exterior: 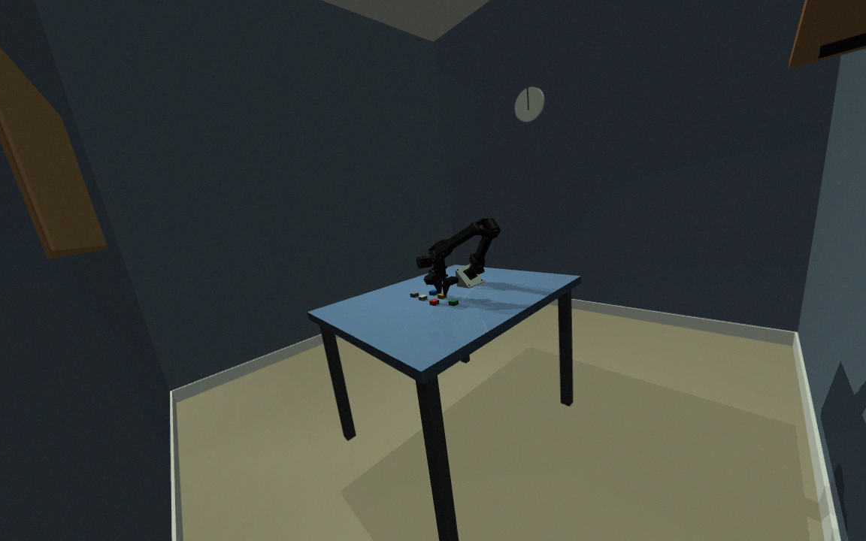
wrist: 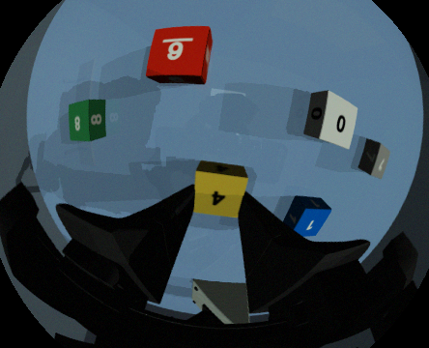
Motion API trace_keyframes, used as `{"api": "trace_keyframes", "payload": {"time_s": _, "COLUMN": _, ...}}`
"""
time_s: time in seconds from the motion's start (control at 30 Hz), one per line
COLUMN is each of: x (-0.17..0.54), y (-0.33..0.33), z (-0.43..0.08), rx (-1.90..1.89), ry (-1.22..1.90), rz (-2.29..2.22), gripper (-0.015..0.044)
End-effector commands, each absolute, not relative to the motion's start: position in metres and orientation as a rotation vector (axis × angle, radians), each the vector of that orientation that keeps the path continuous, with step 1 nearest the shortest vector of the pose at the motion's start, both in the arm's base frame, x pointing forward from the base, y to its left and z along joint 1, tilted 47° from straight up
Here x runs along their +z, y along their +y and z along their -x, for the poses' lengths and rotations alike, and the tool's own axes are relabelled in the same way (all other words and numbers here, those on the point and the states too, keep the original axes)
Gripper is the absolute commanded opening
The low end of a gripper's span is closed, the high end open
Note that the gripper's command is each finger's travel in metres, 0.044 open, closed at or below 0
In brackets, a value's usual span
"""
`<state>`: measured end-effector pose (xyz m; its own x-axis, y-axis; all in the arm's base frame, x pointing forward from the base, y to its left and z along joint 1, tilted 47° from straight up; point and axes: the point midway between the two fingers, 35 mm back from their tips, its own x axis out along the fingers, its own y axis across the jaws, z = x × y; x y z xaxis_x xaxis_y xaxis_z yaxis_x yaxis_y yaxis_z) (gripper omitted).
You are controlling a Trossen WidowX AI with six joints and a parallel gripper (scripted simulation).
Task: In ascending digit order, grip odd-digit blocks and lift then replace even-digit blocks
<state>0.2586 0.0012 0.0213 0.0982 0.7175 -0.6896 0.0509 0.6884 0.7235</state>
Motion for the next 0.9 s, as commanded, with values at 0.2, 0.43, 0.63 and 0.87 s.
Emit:
{"api": "trace_keyframes", "payload": {"time_s": 0.2, "x": 0.021, "y": 0.002, "z": -0.258, "rx": 0.555, "ry": 1.407, "rz": -0.702, "gripper": 0.012}}
{"api": "trace_keyframes", "payload": {"time_s": 0.43, "x": 0.021, "y": 0.002, "z": -0.258, "rx": 0.555, "ry": 1.407, "rz": -0.702, "gripper": 0.012}}
{"api": "trace_keyframes", "payload": {"time_s": 0.63, "x": 0.024, "y": -0.001, "z": -0.257, "rx": 0.555, "ry": 1.407, "rz": -0.702, "gripper": 0.012}}
{"api": "trace_keyframes", "payload": {"time_s": 0.87, "x": 0.03, "y": -0.008, "z": -0.256, "rx": 0.555, "ry": 1.407, "rz": -0.702, "gripper": 0.012}}
